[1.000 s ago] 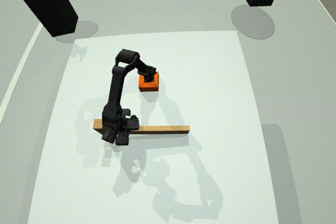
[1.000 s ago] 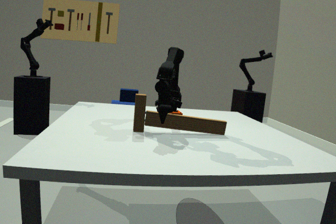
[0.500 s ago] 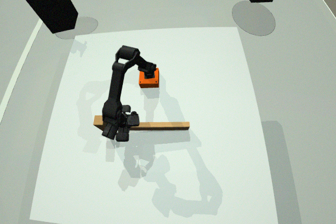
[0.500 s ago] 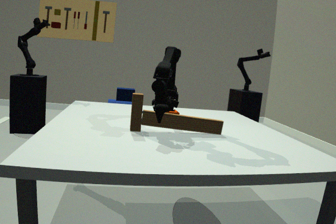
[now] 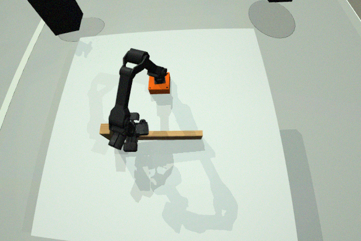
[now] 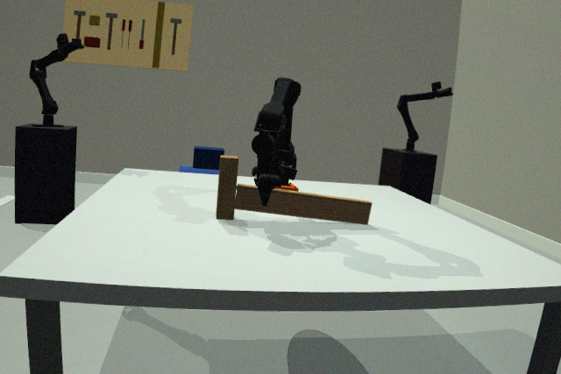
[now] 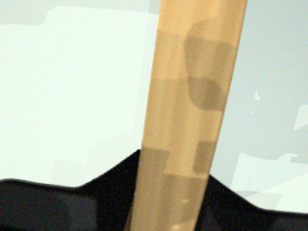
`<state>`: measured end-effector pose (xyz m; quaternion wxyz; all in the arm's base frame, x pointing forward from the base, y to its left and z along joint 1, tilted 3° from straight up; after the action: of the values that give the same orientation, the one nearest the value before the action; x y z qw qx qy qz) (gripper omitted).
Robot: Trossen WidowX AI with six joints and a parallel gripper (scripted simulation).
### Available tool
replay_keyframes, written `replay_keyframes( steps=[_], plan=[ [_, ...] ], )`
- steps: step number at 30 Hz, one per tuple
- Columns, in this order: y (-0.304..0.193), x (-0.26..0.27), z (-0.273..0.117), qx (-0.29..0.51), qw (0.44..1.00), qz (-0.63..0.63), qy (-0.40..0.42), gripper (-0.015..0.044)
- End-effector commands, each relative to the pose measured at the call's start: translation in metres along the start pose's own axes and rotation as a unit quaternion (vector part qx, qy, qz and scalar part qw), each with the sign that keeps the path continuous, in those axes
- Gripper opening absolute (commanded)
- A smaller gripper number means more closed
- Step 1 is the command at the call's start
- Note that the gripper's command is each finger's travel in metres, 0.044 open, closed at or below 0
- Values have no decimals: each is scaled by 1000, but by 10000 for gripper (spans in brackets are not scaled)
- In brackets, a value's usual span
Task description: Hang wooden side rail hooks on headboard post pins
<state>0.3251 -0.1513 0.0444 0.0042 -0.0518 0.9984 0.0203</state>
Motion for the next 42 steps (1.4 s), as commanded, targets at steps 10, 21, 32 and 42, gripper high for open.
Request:
replay_keyframes(
  steps=[10, 21, 32, 42],
  plan=[
    [-3, 1, -2, 4, 1000, 0, -1, 0],
    [-3, 1, 0, 4, 1000, 0, -1, 0],
    [-3, 1, 2, 4, 1000, 0, -1, 0],
    [-3, 1, 4, 4, 1000, 0, -1, 0]
  ],
)
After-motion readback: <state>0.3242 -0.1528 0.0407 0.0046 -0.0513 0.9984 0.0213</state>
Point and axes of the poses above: the point midway between the two fingers, 35 mm back from their tips, its own z axis out along the fingers, its own x axis across the jaws, y = z × x, the point moved 2 cm from there along -z, back along the fingers, and after that the axes turned 12 degrees about -z, right-handed, at the moved point
